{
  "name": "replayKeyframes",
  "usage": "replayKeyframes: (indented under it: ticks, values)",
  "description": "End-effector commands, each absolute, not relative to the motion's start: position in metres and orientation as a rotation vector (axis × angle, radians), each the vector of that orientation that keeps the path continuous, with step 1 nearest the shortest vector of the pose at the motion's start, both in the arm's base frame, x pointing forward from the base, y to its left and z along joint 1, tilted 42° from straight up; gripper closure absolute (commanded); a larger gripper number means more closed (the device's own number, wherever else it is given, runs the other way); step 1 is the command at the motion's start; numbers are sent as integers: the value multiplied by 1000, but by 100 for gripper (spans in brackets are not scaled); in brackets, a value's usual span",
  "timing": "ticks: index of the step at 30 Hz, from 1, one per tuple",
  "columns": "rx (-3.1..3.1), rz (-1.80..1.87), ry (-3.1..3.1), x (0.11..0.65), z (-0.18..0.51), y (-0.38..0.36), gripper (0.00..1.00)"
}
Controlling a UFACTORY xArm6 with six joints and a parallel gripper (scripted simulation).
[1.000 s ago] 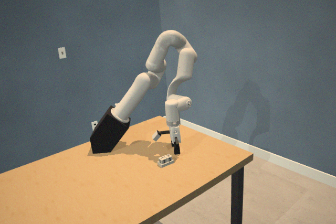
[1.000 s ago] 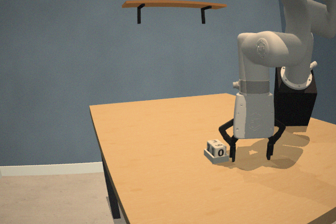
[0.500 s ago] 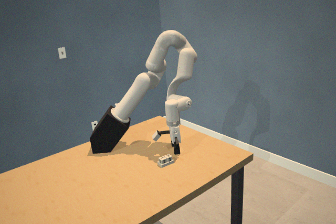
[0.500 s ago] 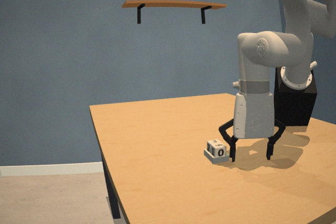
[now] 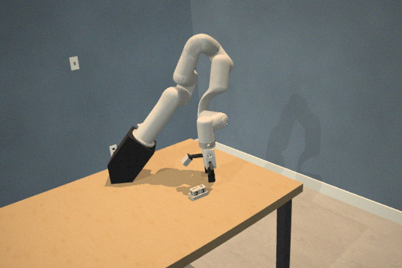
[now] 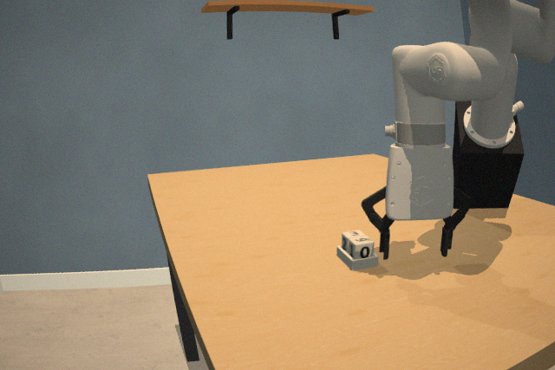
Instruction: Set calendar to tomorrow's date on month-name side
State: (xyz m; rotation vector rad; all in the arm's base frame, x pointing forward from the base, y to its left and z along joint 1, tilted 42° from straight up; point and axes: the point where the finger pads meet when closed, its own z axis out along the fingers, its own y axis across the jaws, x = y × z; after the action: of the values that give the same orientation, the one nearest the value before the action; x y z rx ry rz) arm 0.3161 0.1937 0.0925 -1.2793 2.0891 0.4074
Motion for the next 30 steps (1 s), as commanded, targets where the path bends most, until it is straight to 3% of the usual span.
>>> replayKeyframes:
  ticks: [1, 30]
  values:
    - [-1281, 410, 2091, 311, 103, 186, 0]
    - [-990, 530, 2277, 336, 124, 178, 0]
